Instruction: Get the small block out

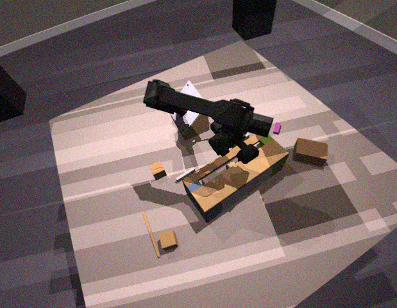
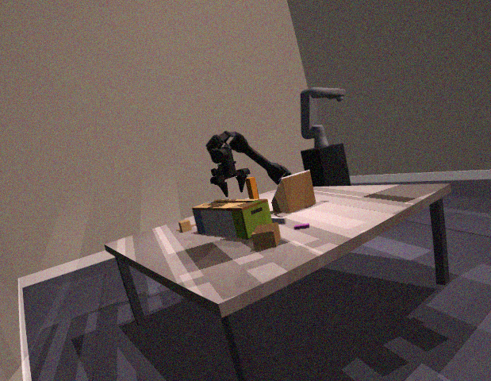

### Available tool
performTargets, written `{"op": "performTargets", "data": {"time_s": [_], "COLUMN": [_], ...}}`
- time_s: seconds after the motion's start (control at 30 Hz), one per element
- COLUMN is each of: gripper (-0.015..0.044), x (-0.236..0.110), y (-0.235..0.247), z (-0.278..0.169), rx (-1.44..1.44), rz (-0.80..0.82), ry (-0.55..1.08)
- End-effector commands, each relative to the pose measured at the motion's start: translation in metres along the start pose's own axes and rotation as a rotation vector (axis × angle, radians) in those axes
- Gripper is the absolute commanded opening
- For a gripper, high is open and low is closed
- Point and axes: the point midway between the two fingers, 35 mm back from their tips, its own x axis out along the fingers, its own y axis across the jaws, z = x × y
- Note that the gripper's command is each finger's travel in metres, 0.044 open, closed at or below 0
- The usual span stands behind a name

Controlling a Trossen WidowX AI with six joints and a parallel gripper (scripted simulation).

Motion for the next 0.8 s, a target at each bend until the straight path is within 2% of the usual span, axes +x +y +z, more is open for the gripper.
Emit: {"op": "performTargets", "data": {"time_s": [0.0, 0.77], "gripper": [0.0400, 0.0400], "x": [-0.003, -0.005], "y": [0.002, 0.003], "z": [-0.006, -0.044], "rx": [0.005, 0.004], "rz": [0.005, 0.006], "ry": [0.003, 0.007]}}
